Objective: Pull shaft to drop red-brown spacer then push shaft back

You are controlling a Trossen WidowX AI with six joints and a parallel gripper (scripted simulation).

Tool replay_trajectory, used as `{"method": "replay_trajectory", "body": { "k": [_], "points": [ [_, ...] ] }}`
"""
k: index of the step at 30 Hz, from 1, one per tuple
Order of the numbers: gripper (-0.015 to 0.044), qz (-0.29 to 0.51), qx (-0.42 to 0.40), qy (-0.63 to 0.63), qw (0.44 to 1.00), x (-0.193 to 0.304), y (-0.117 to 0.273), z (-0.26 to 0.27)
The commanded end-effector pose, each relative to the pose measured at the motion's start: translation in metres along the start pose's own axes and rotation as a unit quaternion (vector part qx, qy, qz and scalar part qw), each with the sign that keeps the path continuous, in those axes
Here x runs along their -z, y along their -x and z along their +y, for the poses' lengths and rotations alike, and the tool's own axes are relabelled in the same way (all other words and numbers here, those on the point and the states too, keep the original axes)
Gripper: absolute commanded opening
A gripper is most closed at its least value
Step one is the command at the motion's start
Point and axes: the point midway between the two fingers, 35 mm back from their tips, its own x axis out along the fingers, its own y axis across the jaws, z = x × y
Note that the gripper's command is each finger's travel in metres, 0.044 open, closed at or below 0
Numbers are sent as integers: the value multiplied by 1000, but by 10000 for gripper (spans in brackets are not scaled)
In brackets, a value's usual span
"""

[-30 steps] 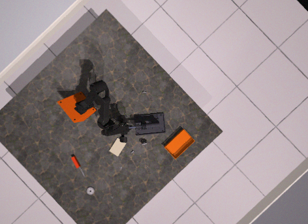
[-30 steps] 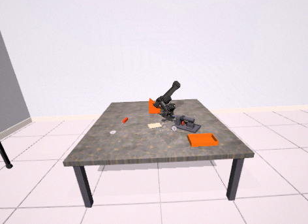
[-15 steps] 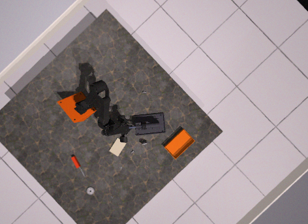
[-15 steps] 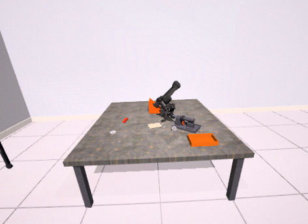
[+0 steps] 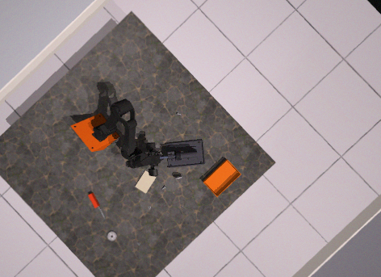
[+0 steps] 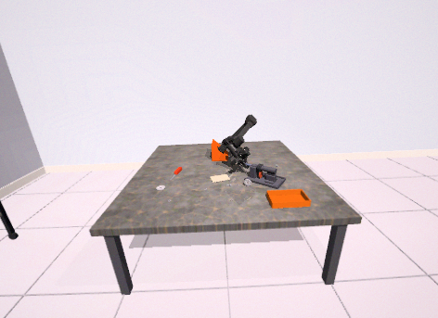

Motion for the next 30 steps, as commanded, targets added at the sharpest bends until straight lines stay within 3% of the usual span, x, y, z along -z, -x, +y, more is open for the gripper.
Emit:
{"method": "replay_trajectory", "body": {
  "k": [1,30],
  "points": [
    [0,0,-1,1,1000,-1,-1,0],
    [0,-1,-1,1,1000,-9,-8,0]
  ]
}}
